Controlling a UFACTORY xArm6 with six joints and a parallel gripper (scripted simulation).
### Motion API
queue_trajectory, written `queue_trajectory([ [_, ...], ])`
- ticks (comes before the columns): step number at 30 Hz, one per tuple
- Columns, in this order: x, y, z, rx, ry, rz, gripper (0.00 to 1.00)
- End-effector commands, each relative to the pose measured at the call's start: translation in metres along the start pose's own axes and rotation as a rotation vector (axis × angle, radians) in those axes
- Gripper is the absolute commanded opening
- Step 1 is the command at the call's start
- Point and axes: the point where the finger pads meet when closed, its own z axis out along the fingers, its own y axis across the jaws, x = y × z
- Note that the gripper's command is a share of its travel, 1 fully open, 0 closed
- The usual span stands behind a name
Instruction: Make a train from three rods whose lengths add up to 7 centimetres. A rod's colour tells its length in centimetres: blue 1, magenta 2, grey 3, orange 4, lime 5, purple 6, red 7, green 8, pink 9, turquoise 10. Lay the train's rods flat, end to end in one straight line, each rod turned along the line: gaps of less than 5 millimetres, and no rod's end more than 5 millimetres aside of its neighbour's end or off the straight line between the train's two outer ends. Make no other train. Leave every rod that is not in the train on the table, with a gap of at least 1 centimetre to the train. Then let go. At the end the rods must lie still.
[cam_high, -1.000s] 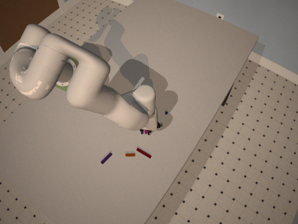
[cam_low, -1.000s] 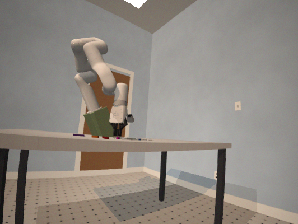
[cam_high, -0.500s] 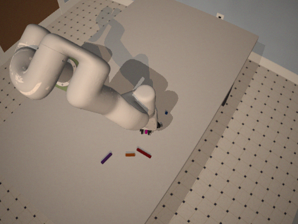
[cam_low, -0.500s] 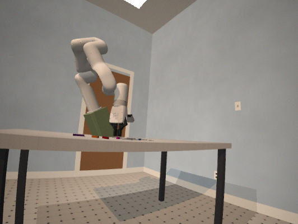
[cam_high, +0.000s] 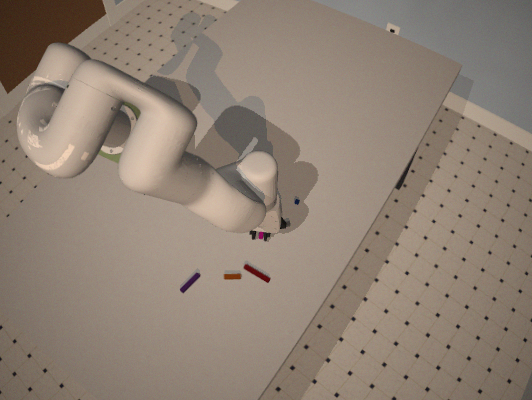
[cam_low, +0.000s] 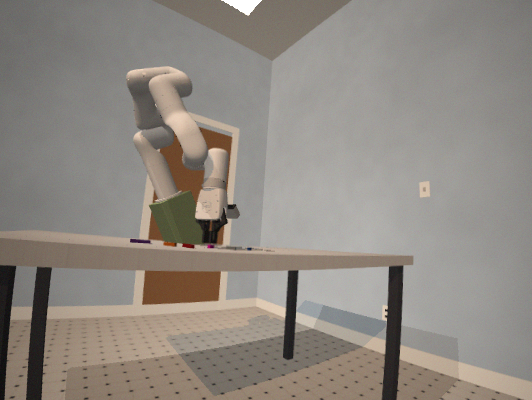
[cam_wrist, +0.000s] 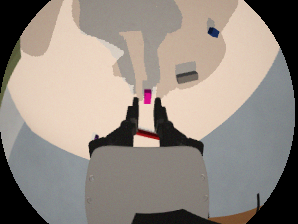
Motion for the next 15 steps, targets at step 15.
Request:
queue_trajectory([
  [15,-0.0008,0.0026,-0.0010,-0.003,-0.001,0.000,0.24],
])
